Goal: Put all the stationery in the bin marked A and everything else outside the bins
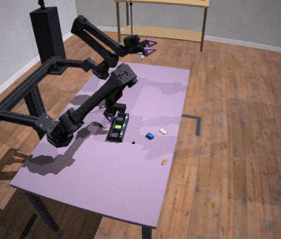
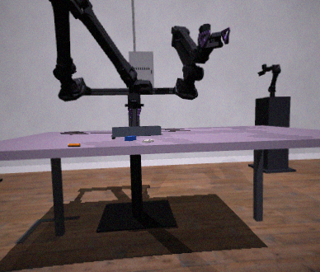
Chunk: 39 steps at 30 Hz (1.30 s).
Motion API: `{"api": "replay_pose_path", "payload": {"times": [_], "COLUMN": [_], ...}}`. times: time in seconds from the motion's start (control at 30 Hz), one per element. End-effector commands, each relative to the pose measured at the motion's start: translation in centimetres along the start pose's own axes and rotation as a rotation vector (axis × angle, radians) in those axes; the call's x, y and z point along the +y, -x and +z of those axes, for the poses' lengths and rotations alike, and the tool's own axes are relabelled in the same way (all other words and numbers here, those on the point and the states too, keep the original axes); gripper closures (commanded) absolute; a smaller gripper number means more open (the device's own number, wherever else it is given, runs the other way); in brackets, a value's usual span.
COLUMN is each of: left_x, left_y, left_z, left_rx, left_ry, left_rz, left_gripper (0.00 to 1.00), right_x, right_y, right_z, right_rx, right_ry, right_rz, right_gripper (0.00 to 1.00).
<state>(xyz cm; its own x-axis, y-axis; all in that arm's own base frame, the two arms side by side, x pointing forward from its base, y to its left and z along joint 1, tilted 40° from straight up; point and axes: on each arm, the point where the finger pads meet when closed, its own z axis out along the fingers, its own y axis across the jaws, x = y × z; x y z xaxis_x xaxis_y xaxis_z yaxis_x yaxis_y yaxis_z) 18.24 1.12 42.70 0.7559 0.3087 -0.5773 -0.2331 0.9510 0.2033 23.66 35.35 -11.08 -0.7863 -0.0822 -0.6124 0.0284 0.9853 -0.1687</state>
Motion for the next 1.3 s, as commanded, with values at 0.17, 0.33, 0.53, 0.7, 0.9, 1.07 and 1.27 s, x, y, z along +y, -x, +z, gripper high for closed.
{"api": "replay_pose_path", "payload": {"times": [0.17,0.33,0.53,0.7,0.9,1.07,1.27], "left_x": [0.4,0.4,0.4,0.4,0.4,0.4,0.4], "left_y": [1.0,1.0,1.0,1.0,1.0,1.0,1.0], "left_z": [0.3,0.3,0.3,0.3,0.3,0.3,0.3], "left_rx": [-0.033,-0.033,-0.033,-0.033,-0.033,-0.033,-0.033], "left_ry": [0.009,0.009,0.009,0.009,0.009,0.009,0.009], "left_rz": [0.007,0.007,0.007,0.007,0.007,0.007,0.007], "left_gripper": [0.0,0.0,0.0,0.0,0.0,0.0,0.0], "right_x": [2.4,2.4,2.9,2.5,1.8,2.4,2.3], "right_y": [-6.6,-10.3,-8.1,-7.6,-9.1,-9.1,-9.5], "right_z": [-0.8,-0.8,-1.0,-0.9,-1.5,-1.6,-1.3], "right_rx": [-0.015,-0.012,-0.01,-0.01,-0.012,-0.013,-0.012], "right_ry": [0.029,0.023,0.027,0.02,0.027,0.036,0.029], "right_rz": [0.073,0.068,0.118,0.1,0.064,0.076,0.072], "right_gripper": [0.71,0.71,0.71,0.71,0.71,0.71,0.71]}}
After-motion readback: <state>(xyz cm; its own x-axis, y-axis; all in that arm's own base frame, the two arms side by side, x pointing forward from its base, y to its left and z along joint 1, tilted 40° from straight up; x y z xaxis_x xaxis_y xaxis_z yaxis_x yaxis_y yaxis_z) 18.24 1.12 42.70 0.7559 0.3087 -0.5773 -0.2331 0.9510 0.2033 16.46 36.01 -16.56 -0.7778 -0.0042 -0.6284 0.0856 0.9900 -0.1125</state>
